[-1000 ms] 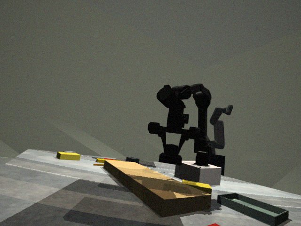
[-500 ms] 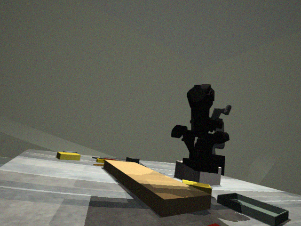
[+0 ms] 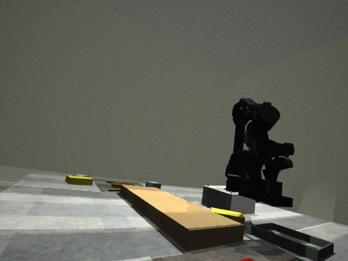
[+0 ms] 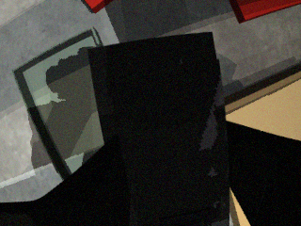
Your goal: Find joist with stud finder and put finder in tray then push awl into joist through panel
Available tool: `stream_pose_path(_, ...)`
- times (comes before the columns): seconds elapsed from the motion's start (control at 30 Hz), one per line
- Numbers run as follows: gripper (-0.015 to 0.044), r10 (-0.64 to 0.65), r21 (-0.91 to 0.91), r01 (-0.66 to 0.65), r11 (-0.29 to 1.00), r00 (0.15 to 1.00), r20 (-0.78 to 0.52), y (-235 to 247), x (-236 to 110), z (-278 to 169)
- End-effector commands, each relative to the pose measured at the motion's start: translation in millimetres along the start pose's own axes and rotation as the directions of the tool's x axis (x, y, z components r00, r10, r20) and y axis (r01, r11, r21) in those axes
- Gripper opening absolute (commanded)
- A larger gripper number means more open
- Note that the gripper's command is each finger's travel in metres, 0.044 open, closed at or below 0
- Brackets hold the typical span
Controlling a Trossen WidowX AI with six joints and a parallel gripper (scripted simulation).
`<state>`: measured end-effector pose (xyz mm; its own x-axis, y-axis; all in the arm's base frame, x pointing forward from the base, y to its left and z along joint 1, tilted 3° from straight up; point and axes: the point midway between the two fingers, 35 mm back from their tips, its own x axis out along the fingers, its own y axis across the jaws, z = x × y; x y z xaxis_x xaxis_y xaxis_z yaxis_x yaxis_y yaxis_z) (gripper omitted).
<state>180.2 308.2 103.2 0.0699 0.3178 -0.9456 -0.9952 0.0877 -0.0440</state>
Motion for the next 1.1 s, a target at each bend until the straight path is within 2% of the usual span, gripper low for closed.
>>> stream_pose_path(0.0, 0.0, 0.008, -0.042, -0.008, 0.999, 1.0, 0.006, 17.9, 0.5, 5.0)
stream_pose_path(0.43, 0.0, 0.063, -0.226, -0.06, 0.972, 0.998, 0.008, 89.5, 6.3, 16.9)
stream_pose_path(1.07, 0.0, 0.064, -0.229, -0.06, 0.972, 0.998, 0.008, 89.6, 44.0, 10.2)
